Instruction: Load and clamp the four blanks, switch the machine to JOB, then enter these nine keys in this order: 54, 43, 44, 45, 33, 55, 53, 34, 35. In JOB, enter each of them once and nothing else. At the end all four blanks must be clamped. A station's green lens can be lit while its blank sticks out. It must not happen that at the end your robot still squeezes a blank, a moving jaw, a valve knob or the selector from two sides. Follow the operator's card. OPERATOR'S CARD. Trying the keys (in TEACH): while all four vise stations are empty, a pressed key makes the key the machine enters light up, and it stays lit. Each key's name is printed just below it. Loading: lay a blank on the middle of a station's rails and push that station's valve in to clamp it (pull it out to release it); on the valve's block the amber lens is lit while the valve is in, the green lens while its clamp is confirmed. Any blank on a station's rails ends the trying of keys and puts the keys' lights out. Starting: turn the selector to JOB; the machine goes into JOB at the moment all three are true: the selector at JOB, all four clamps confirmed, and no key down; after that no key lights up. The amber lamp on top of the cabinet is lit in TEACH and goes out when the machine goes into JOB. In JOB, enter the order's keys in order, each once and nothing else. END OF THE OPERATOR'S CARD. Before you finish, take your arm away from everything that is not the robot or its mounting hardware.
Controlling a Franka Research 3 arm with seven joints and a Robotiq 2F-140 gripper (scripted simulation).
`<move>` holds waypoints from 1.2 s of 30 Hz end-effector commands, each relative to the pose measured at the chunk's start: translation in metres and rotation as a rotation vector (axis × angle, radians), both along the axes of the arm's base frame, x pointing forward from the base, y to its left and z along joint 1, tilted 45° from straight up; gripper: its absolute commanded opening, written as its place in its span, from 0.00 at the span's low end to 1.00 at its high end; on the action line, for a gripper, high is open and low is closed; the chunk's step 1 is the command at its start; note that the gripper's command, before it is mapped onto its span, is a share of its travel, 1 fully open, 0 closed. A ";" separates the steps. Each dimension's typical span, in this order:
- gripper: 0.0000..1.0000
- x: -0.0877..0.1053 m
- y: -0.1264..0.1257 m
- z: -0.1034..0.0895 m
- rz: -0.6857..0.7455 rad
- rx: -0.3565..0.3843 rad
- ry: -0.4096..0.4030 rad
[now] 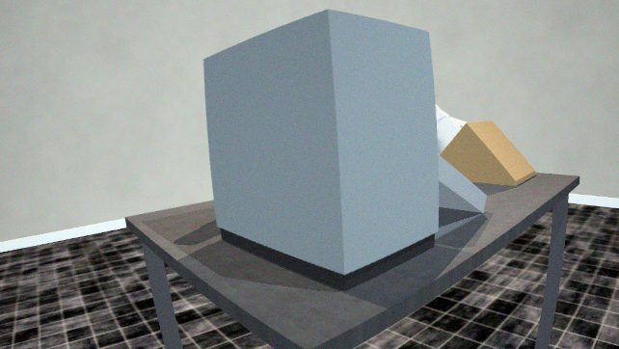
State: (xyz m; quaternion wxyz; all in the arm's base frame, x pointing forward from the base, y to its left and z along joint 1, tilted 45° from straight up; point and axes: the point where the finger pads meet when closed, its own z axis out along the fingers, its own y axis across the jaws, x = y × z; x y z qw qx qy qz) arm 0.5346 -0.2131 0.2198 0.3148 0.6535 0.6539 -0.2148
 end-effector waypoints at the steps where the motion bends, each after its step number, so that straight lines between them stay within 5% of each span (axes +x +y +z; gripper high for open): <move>1: 0.40 0.000 0.000 -0.001 0.003 0.002 0.004; 13: 0.40 0.000 0.000 -0.001 0.003 0.002 0.004; 14: 0.00 0.000 0.000 -0.001 0.003 0.002 0.004; 36: 0.00 0.000 0.000 -0.001 0.003 0.002 0.004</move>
